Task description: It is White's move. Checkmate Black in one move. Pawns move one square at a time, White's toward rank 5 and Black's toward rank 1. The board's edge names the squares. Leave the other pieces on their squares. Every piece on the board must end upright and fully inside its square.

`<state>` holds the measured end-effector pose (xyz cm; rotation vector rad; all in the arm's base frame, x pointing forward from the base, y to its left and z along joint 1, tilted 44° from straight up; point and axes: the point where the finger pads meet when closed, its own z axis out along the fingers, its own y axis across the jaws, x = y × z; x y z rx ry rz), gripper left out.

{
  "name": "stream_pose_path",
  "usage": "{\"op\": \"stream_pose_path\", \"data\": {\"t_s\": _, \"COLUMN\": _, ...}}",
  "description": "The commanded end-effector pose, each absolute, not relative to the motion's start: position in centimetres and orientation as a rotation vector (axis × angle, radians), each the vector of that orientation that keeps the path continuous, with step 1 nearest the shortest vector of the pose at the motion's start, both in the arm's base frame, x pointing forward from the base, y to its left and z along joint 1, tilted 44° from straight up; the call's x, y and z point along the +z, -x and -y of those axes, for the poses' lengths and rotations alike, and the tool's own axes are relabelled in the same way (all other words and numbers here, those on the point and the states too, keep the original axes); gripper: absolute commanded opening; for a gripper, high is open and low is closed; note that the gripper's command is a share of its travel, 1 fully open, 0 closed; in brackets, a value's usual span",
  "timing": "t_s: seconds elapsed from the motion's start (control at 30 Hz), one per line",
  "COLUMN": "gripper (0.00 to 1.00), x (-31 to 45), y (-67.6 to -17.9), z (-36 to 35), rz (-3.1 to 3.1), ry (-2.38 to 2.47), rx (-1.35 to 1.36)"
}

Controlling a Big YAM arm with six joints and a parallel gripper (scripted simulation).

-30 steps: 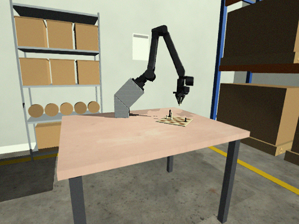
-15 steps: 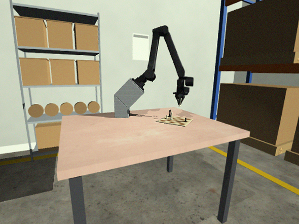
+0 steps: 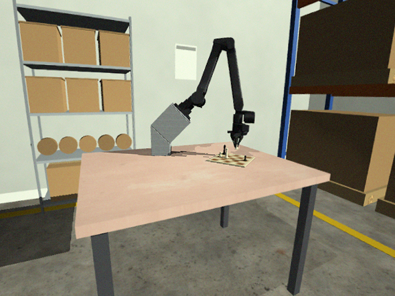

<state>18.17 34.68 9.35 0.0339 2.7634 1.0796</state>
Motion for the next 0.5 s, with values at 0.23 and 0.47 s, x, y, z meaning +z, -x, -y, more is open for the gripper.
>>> {"op": "stream_pose_path", "data": {"t_s": 0.23, "gripper": 0.0, "x": 7.3, "y": -18.5, "z": -37.7, "rz": -2.763, "ry": -0.04, "rx": 1.102}}
{"op": "stream_pose_path", "data": {"t_s": 0.47, "gripper": 0.0, "x": 7.0, "y": -18.5, "z": -38.1, "rz": -2.758, "ry": -0.038, "rx": 1.109}}
